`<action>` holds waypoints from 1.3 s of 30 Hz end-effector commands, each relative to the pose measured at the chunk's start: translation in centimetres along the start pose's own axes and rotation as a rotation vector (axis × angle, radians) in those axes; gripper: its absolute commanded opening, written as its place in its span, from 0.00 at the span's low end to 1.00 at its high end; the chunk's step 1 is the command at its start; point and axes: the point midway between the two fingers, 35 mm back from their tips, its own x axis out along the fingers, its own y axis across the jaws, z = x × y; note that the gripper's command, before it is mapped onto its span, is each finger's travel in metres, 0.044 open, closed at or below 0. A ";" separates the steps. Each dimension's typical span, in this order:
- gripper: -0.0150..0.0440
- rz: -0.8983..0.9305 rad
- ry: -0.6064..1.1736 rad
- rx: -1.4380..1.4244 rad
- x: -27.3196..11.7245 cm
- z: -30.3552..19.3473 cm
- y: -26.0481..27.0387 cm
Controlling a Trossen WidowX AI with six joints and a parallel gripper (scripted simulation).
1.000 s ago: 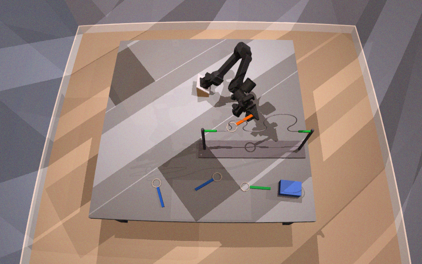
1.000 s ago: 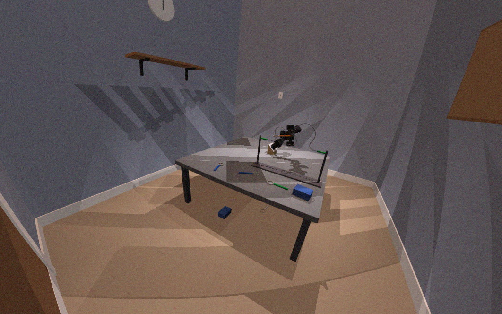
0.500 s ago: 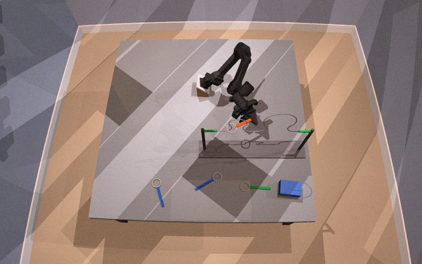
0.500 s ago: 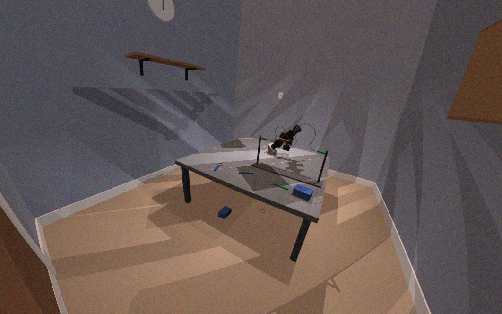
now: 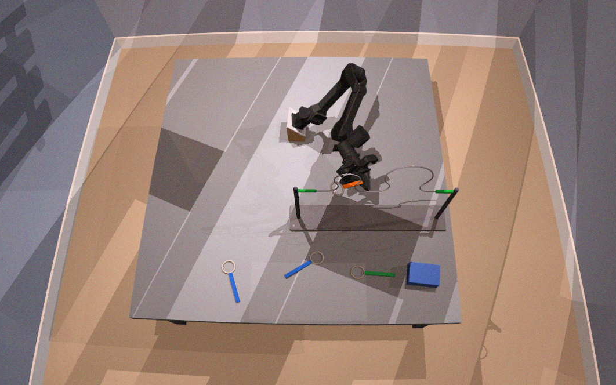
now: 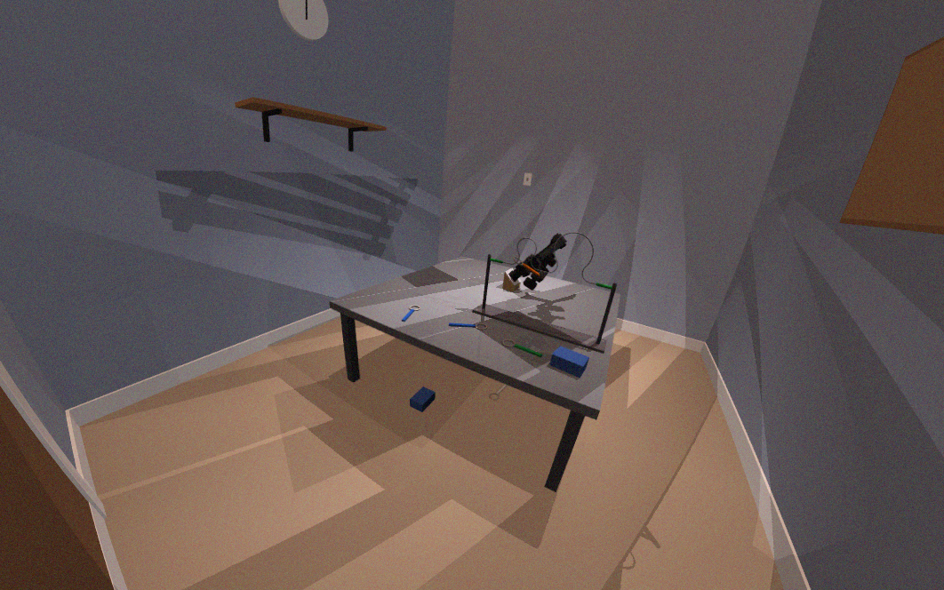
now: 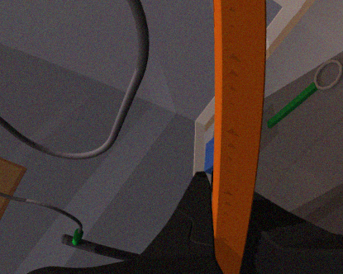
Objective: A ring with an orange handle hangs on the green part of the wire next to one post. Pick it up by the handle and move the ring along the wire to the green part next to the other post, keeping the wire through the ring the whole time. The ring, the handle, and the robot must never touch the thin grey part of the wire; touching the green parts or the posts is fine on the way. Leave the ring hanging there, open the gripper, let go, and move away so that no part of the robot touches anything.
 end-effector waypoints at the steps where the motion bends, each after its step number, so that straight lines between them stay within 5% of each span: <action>1: 0.00 -0.049 -0.012 -0.086 -0.2 0.3 -1.9; 39: 0.00 -0.310 0.063 -0.640 -3.1 3.8 -10.7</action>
